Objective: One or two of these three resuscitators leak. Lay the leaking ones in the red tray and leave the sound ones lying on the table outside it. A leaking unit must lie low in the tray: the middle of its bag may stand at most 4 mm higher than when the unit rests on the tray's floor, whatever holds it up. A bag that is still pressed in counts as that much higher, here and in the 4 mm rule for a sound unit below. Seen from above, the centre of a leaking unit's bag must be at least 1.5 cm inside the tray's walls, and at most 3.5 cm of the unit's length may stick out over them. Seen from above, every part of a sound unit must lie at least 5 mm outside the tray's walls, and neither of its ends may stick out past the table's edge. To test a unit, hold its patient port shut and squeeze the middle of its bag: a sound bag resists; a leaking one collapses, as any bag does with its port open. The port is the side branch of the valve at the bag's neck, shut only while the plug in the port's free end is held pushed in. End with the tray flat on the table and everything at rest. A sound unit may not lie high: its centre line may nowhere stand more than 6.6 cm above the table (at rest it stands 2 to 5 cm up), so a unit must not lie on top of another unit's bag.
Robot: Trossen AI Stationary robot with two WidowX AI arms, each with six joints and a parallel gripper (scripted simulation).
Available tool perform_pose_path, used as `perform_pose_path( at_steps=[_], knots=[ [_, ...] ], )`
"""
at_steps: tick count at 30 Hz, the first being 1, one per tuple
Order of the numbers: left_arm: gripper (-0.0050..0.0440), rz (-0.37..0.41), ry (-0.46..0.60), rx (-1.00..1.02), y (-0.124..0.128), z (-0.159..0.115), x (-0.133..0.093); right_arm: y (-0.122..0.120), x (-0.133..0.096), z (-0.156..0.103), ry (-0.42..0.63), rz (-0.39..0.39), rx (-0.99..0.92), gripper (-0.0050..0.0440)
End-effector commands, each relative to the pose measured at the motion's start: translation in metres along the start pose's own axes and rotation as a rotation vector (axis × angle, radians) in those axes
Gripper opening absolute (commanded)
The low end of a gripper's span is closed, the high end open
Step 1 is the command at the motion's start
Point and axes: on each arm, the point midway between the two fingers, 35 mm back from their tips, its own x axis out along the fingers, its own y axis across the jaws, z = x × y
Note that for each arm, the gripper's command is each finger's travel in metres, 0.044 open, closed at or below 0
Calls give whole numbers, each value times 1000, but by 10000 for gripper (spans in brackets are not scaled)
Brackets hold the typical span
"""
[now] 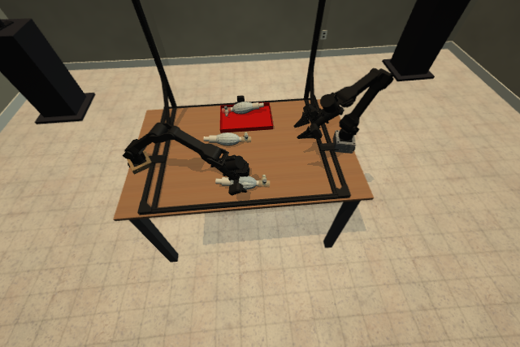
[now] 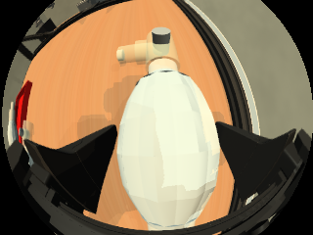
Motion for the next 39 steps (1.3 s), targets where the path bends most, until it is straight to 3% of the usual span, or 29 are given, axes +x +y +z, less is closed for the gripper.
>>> perform_pose_path(
  at_steps=[1, 5, 10, 16, 39],
  knots=[
    [440, 15, -35, 15, -13, -11, -15, 0, 0, 1, -1, 1, -2, 440],
    [440, 15, -35, 15, -13, -11, -15, 0, 0, 1, -1, 1, -2, 440],
    [440, -68, 155, -40, 36, -14, 22, 0, -1, 1, -3, -1, -3, 440],
    [440, -193, 330, -139, 95, -48, 69, 0, -1, 1, -3, -1, -3, 440],
    [440, -174, 327, -136, 92, -47, 63, 0, 0, 0, -1, 0, -3, 440]
  ],
)
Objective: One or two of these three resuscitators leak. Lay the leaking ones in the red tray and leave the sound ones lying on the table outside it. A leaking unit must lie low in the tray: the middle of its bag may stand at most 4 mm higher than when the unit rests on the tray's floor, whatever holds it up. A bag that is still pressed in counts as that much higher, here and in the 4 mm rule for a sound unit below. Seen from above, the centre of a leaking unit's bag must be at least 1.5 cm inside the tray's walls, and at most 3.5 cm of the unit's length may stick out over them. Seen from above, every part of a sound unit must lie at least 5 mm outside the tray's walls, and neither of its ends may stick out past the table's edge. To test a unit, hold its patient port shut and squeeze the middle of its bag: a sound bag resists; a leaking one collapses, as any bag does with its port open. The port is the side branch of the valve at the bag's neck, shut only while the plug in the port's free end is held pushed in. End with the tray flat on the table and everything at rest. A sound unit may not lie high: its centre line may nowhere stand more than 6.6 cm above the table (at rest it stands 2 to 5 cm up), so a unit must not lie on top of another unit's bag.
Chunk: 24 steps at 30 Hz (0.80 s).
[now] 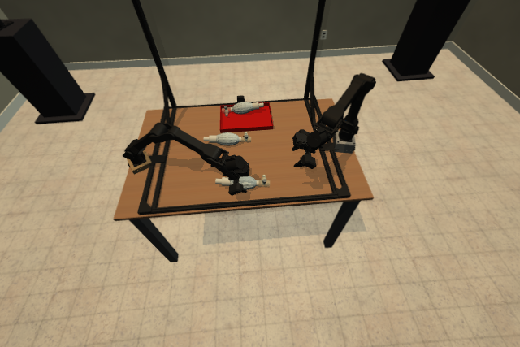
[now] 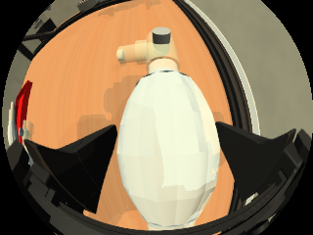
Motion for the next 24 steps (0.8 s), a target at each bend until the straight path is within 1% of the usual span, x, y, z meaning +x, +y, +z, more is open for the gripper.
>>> perform_pose_path(
  at_steps=[1, 17, 18, 19, 22, 24],
  knots=[
    [440, 0, -2, 1, 0, 0, 0, 0, 0, 0, 1, -1, -1, 440],
    [440, 0, -2, 1, 0, 0, 0, 0, 0, 0, 1, -1, -1, 440],
    [440, 0, -4, 2, 0, 1, -1, 0, -59, 38, -2, 0, -1, 440],
    [440, 0, -4, 2, 0, 1, -1, 0, -60, 38, -2, 0, -1, 440],
    [440, 0, -4, 2, 0, 1, -1, 0, -76, 49, -2, 0, -1, 440],
    [440, 0, -4, 2, 0, 1, -1, 0, -76, 49, -2, 0, -1, 440]
  ],
)
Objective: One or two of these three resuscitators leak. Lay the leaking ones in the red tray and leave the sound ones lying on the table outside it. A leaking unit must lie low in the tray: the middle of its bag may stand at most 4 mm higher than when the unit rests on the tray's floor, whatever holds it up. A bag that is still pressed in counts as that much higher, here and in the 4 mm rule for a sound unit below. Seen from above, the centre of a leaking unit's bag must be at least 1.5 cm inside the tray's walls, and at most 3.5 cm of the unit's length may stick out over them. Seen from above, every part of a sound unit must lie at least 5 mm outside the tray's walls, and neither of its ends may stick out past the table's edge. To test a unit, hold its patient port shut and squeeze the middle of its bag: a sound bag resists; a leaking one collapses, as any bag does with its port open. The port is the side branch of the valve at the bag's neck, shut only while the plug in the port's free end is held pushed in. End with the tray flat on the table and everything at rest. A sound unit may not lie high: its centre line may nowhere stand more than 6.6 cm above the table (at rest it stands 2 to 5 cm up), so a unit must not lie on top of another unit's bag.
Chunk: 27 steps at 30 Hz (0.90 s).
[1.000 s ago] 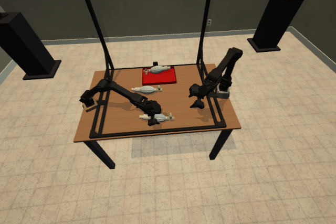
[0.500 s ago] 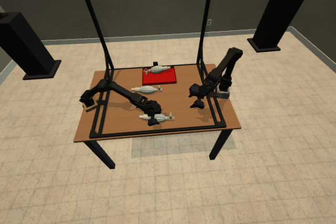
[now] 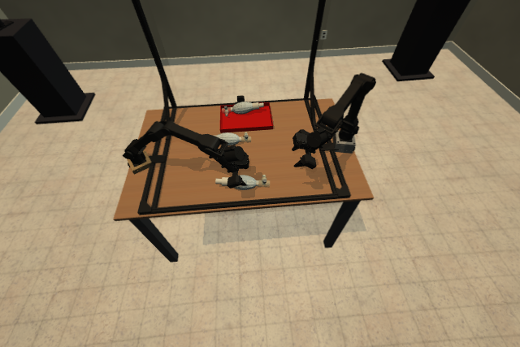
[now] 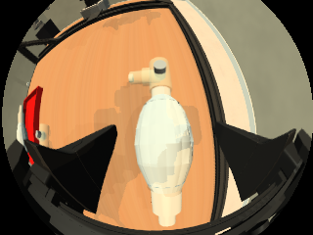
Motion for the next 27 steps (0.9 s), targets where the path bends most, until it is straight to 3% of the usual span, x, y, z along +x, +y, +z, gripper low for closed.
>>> perform_pose_path(
  at_steps=[1, 10, 21, 27],
  knots=[
    [440, -1, -4, 2, 0, 1, -1, 1, -23, 14, -22, -3, -5, 440],
    [440, -1, -4, 2, 0, 1, -1, 1, -23, 14, -22, -3, -5, 440],
    [440, -3, -3, 2, 0, 0, 0, -30, -143, -62, -13, -2, -5, 440],
    [440, -3, -3, 2, 0, 0, 0, -30, -143, -62, -13, -2, -5, 440]
  ],
)
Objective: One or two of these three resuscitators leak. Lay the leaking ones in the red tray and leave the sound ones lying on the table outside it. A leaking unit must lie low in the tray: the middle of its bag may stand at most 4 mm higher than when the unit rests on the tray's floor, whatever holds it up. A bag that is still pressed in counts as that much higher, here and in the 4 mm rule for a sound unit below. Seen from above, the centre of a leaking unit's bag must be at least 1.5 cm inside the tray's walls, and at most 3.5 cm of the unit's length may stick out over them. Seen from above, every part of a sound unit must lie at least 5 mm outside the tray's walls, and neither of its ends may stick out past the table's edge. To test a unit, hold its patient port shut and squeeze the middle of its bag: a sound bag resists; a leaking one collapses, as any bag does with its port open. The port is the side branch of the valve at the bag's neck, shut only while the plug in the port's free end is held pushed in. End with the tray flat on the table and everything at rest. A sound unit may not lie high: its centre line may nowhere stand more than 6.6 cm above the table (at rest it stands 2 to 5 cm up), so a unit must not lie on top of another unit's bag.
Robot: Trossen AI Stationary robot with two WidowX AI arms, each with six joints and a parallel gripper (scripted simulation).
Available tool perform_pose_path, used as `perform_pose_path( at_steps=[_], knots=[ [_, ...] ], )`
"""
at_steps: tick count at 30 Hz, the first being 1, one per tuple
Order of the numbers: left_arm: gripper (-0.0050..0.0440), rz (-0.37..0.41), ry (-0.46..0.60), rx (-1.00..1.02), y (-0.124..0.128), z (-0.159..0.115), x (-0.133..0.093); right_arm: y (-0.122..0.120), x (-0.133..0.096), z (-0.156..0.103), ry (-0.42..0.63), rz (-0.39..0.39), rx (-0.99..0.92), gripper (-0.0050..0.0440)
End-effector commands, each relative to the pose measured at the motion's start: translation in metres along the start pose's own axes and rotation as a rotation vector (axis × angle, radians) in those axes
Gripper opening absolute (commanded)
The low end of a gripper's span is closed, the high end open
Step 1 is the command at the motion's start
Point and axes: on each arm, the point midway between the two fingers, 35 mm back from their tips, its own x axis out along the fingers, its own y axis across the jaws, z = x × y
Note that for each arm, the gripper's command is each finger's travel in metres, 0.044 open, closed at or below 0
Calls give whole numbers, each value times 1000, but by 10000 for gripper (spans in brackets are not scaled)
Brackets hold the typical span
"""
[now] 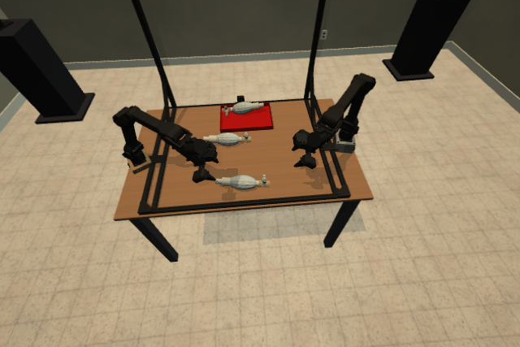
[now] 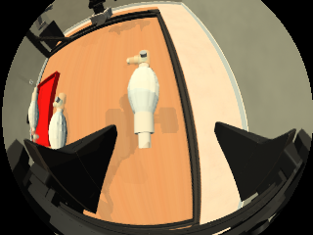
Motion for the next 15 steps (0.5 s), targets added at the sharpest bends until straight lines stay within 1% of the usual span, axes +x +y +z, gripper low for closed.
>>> perform_pose_path(
  at_steps=[1, 6, 11, 15],
  knots=[
    [440, -3, -2, 3, -1, 0, 0, 0, -7, -7, -1, 0, 1, 440],
    [440, -3, -2, 3, -1, 0, 0, 3, -39, -45, 6, 5, 0, 440],
    [440, -3, -2, 3, -1, 0, 0, 11, -65, -86, 11, 11, 0, 440],
    [440, -3, -2, 3, -1, 0, 0, 11, -65, -86, 11, 11, 0, 440]
  ],
)
